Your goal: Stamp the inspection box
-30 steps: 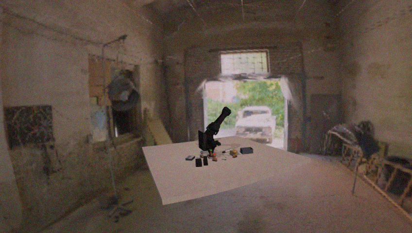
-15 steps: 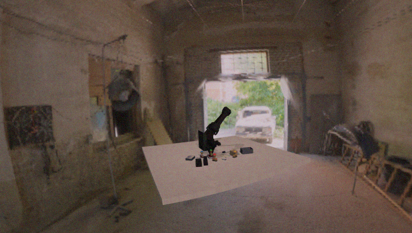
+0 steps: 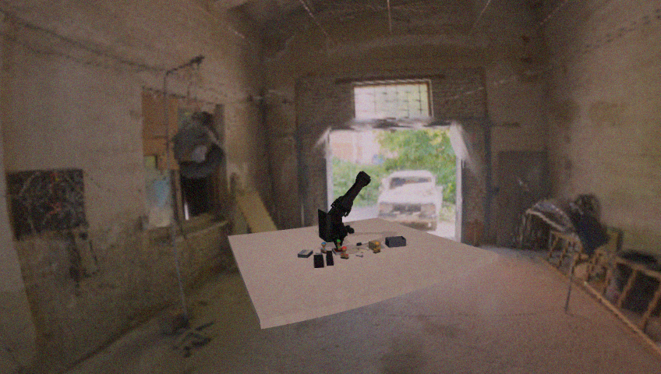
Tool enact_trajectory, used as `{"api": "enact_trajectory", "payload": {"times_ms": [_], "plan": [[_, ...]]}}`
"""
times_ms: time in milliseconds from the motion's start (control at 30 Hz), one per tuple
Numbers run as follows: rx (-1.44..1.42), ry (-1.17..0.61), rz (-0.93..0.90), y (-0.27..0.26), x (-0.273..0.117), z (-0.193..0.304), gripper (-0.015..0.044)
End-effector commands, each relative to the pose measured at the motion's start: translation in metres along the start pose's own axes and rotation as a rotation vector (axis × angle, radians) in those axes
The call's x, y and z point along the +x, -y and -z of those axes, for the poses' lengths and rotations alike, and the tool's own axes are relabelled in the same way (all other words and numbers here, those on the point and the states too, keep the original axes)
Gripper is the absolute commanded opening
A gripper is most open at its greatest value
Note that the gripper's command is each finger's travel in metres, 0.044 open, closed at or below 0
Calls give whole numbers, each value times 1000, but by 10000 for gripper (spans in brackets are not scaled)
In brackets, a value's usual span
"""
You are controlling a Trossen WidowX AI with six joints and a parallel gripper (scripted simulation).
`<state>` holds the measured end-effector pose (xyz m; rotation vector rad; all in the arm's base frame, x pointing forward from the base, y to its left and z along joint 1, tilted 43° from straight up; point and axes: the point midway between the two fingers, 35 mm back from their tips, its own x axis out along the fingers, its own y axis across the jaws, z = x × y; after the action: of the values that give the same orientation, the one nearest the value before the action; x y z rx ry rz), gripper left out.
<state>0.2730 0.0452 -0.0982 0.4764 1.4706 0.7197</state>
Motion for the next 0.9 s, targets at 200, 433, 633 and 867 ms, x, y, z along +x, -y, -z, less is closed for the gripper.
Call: {"api": "enact_trajectory", "payload": {"times_ms": [200, 433, 633, 867], "plan": [[-4, 1, 0, 0, -5, 0, 0], [-4, 1, 0, 0, -10, -1, 0], [-4, 1, 1, 0, -20, -1, 0], [-4, 1, 2, 0, -31, -2, 0]]}}
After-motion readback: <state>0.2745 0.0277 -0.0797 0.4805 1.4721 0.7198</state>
